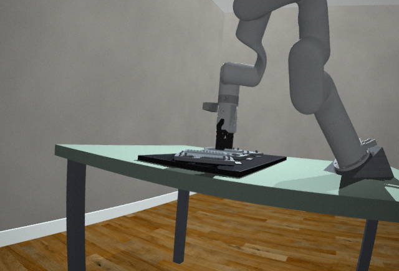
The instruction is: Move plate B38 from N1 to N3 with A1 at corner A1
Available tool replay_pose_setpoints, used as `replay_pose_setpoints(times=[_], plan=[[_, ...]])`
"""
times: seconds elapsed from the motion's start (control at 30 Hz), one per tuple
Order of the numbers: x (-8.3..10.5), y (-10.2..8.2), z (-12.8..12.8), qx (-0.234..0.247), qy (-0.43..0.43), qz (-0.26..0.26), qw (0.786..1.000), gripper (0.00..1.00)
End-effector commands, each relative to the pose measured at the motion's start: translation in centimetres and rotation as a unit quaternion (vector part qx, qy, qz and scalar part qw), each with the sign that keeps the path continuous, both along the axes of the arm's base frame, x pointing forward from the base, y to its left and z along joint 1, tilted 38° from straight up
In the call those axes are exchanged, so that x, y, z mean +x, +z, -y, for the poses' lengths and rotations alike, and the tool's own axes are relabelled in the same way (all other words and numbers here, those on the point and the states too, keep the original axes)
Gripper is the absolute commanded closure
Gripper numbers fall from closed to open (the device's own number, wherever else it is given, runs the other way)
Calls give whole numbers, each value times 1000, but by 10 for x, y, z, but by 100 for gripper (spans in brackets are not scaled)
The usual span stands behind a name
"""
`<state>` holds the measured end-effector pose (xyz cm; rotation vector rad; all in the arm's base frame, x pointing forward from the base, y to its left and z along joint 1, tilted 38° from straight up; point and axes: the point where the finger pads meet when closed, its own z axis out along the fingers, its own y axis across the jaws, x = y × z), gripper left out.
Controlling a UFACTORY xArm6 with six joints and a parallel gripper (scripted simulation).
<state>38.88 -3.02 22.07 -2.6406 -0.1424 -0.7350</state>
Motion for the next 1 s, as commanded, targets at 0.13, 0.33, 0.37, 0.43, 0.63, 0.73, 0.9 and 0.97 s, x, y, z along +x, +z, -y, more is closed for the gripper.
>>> replay_pose_setpoints(times=[0.13, 0.33, 0.37, 0.43, 0.63, 0.73, 0.9, 0.97], plan=[[-7, 14, 7, -1, 0, 2, 1000, 0], [-10, 19, 10, -1, 0, 2, 1000, 0], [-11, 20, 10, -1, 0, 2, 1000, 0], [-12, 23, 11, -1, 0, 2, 1000, 0], [-17, 31, 15, -1, 0, 2, 1000, 0], [-20, 35, 17, -1, 0, 2, 1000, 0], [-22, 39, 19, -1, 0, 2, 1000, 0], [-24, 41, 21, -1, 0, 2, 1000, 0]])
